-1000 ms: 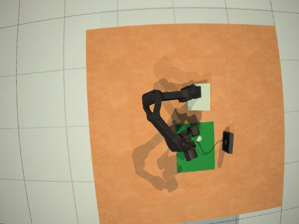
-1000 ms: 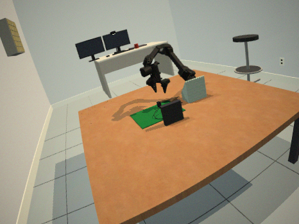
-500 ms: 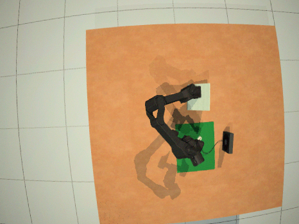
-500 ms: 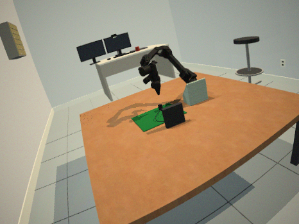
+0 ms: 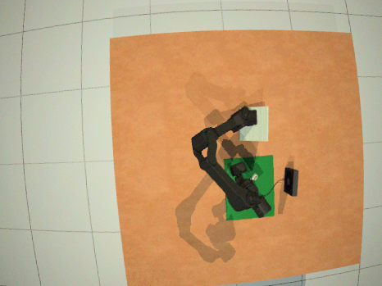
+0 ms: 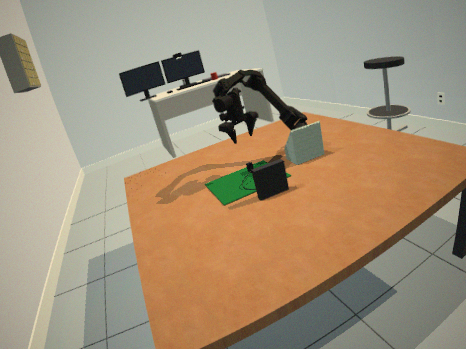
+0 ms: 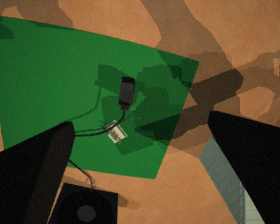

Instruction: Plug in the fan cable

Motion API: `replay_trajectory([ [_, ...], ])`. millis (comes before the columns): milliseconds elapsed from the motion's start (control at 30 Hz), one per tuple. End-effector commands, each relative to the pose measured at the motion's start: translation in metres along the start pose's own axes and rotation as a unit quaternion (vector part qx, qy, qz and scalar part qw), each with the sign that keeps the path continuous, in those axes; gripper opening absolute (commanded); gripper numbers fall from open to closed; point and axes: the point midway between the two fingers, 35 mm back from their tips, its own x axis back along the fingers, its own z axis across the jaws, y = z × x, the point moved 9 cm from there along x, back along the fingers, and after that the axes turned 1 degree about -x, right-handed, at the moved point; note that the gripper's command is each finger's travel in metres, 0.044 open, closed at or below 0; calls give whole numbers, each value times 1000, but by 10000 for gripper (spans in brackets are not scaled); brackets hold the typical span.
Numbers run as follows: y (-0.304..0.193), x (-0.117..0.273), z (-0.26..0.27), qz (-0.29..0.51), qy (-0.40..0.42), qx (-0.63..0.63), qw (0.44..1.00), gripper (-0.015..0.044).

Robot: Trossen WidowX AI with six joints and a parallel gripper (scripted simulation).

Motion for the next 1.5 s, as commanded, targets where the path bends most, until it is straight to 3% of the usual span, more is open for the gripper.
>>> replay_trajectory([
  [0, -7, 13, 9, 2, 3, -114, 994, 440],
  [267, -7, 6, 10, 2, 3, -114, 994, 440],
  [567, -6, -85, 10, 0, 3, -114, 993, 440],
  [1467, -6, -122, 10, 0, 3, -114, 993, 440],
])
